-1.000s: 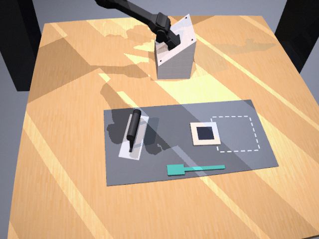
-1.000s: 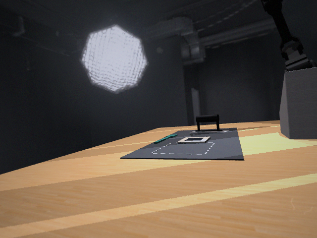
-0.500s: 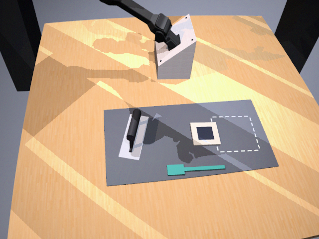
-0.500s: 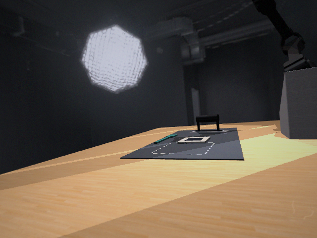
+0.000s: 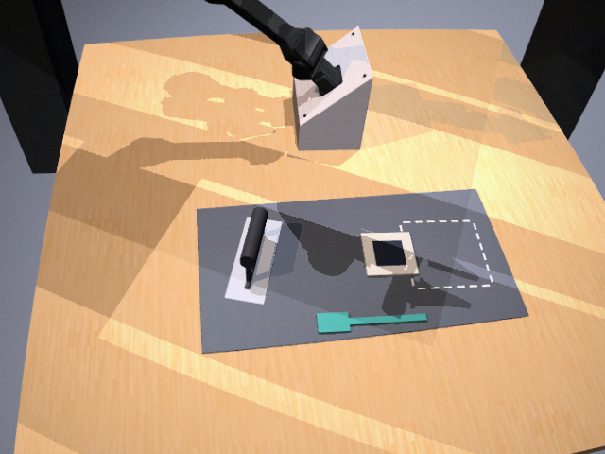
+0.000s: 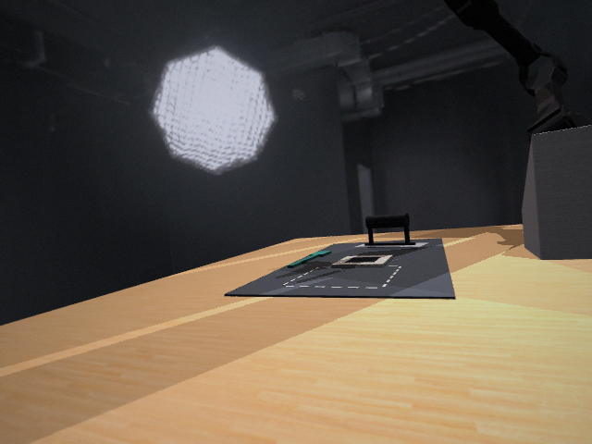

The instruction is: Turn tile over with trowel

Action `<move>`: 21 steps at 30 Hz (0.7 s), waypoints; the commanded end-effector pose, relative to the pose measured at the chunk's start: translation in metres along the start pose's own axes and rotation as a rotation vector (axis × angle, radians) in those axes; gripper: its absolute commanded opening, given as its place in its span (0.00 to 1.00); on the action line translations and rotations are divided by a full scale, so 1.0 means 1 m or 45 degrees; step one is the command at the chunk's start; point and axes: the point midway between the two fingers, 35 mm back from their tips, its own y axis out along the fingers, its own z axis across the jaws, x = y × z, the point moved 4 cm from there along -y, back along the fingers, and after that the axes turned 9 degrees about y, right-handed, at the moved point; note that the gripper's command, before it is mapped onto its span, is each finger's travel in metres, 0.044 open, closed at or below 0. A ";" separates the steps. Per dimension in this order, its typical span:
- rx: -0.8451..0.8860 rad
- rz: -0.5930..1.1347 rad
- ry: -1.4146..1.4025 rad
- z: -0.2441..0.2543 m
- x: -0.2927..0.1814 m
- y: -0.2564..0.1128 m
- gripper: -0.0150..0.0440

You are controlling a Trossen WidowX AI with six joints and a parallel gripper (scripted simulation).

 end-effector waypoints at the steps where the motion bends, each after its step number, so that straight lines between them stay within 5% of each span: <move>1: -0.023 0.138 0.117 -0.005 -0.031 0.008 0.71; 21: -0.160 0.632 0.503 -0.019 -0.151 0.012 0.71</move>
